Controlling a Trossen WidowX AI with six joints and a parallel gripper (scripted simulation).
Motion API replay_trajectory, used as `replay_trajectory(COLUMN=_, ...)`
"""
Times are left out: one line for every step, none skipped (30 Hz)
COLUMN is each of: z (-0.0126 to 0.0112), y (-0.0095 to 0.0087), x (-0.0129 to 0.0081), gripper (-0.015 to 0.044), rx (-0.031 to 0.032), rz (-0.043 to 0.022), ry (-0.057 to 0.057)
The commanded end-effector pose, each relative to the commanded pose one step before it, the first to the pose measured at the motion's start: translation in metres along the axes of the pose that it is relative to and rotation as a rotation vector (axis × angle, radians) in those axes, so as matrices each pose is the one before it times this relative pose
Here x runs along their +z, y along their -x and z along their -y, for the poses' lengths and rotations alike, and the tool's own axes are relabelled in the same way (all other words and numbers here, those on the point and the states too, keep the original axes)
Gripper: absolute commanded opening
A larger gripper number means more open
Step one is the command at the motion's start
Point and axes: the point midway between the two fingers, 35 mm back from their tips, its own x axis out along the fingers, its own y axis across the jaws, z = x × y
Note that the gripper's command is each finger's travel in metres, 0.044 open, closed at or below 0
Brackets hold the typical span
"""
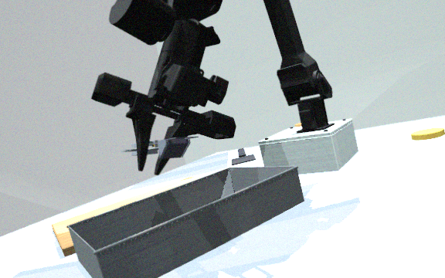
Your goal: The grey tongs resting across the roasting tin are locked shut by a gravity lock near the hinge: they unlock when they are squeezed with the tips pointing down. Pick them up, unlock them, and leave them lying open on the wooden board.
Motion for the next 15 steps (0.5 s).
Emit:
replay_trajectory(z=0.00003, y=0.00207, x=-0.00049, gripper=-0.015, rx=0.00855, rz=-0.00208, ry=0.0064)
replay_trajectory(z=0.0, y=0.0, x=0.0, gripper=-0.015, rx=0.0, rz=0.0, ry=0.0)
replay_trajectory(z=0.0, y=0.0, x=0.0, gripper=-0.015, rx=0.0, rz=0.0, ry=0.0)
replay_trajectory(z=0.0, y=0.0, x=0.0, gripper=-0.015, rx=0.0, rz=0.0, ry=0.0)
replay_trajectory(z=0.00001, y=-0.0001, x=0.00001, gripper=-0.015, rx=0.00227, rz=-0.0001, ry=0.0002)
replay_trajectory(z=0.00003, y=-0.0002, x=0.00003, gripper=-0.015, rx=0.00455, rz=-0.0002, ry=0.0005)
replay_trajectory(z=0.00004, y=-0.0003, x=0.00004, gripper=-0.015, rx=0.00687, rz=-0.0003, ry=0.0007)
replay_trajectory(z=0.00004, y=-0.00038, x=0.00005, gripper=-0.015, rx=0.00895, rz=-0.00037, ry=0.0009)
replay_trajectory(z=0.00005, y=-0.00045, x=0.00005, gripper=-0.015, rx=0.01103, rz=-0.00044, ry=0.0011)
replay_trajectory(z=0.00005, y=-0.00049, x=0.00005, gripper=-0.015, rx=0.01288, rz=-0.00048, ry=0.0012)
replay_trajectory(z=0.00004, y=-0.0005, x=0.00005, gripper=-0.015, rx=0.0138, rz=-0.00048, ry=0.0012)
replay_trajectory(z=0.00003, y=-0.00047, x=0.00003, gripper=-0.015, rx=0.01399, rz=-0.00045, ry=0.0011)
replay_trajectory(z=0.00002, y=-0.00044, x=0.00002, gripper=-0.015, rx=0.01401, rz=-0.00041, ry=0.001)
replay_trajectory(z=0.00001, y=-0.0004, x=0.00001, gripper=-0.015, rx=0.01403, rz=-0.00037, ry=0.001)
replay_trajectory(z=0.0, y=-0.00037, x=0.0, gripper=-0.015, rx=0.01404, rz=-0.00034, ry=0.0009)
